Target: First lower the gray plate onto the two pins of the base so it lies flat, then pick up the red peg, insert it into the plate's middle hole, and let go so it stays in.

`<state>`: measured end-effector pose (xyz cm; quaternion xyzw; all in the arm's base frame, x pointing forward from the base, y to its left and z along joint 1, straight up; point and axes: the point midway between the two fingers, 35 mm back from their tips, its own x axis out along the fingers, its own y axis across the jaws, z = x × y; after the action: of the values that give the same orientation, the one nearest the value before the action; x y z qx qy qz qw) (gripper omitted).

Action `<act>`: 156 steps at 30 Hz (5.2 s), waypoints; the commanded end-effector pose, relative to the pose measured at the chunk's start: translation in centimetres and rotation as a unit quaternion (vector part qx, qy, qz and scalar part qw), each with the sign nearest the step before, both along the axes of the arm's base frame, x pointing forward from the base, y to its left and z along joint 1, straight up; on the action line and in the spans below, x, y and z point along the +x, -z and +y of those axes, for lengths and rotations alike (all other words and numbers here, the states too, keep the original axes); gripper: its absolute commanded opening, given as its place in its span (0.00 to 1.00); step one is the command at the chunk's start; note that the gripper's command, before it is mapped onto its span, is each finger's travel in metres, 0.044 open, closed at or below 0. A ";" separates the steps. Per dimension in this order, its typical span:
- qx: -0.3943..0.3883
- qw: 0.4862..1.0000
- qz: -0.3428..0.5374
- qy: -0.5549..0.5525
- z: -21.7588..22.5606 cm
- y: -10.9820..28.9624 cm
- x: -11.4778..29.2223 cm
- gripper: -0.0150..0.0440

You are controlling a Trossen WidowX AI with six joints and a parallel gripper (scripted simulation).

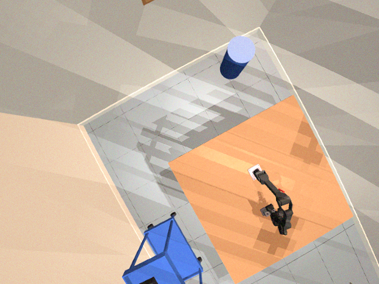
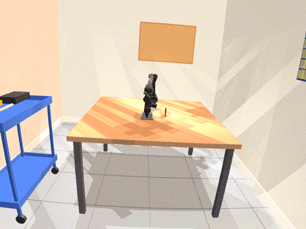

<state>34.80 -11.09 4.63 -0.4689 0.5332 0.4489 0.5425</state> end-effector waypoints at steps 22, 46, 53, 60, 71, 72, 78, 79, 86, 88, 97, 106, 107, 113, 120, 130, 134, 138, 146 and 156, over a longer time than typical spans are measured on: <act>0.006 0.990 -0.002 0.139 2.6 -11.9 -0.3 1.00; 0.026 0.663 -0.003 0.748 14.2 -11.6 -4.6 1.00; 0.027 0.554 -0.003 0.832 16.1 -11.4 -5.9 1.00; 0.028 0.433 -0.002 0.901 17.7 -11.2 -7.3 1.00; 0.027 0.233 -0.002 0.972 19.7 -10.9 -9.2 1.00; 0.027 0.230 -0.002 0.973 19.7 -10.9 -9.2 1.00; 0.027 0.230 -0.002 0.973 19.7 -10.9 -9.2 1.00; 0.027 0.230 -0.002 0.973 19.7 -10.9 -9.2 1.00; 0.027 0.230 -0.002 0.973 19.7 -10.9 -9.2 1.00; 0.027 0.230 -0.002 0.973 19.7 -10.9 -9.2 1.00; 0.027 0.230 -0.002 0.973 19.8 -8.4 -9.2 1.00; 0.027 0.230 -0.002 0.973 19.8 -6.8 -9.2 1.00; 0.027 0.230 -0.002 0.973 19.8 -6.8 -9.1 1.00; 0.027 0.230 -0.002 0.973 19.8 -5.8 -9.0 1.00; 0.027 0.230 -0.002 0.973 19.8 -4.7 -9.0 1.00; 0.027 0.230 -0.002 0.973 19.8 -3.0 -9.0 1.00; 0.027 0.230 -0.002 0.973 19.8 -2.4 -9.0 1.00; 0.027 0.230 -0.002 0.973 19.8 -1.7 -9.0 1.00; 0.027 0.230 -0.002 0.973 19.8 -1.3 -9.1 0.82; 0.027 0.230 -0.002 0.973 19.8 -1.3 -9.1 0.38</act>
<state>25.73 8.63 6.02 0.4225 0.5656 -0.4109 0.5769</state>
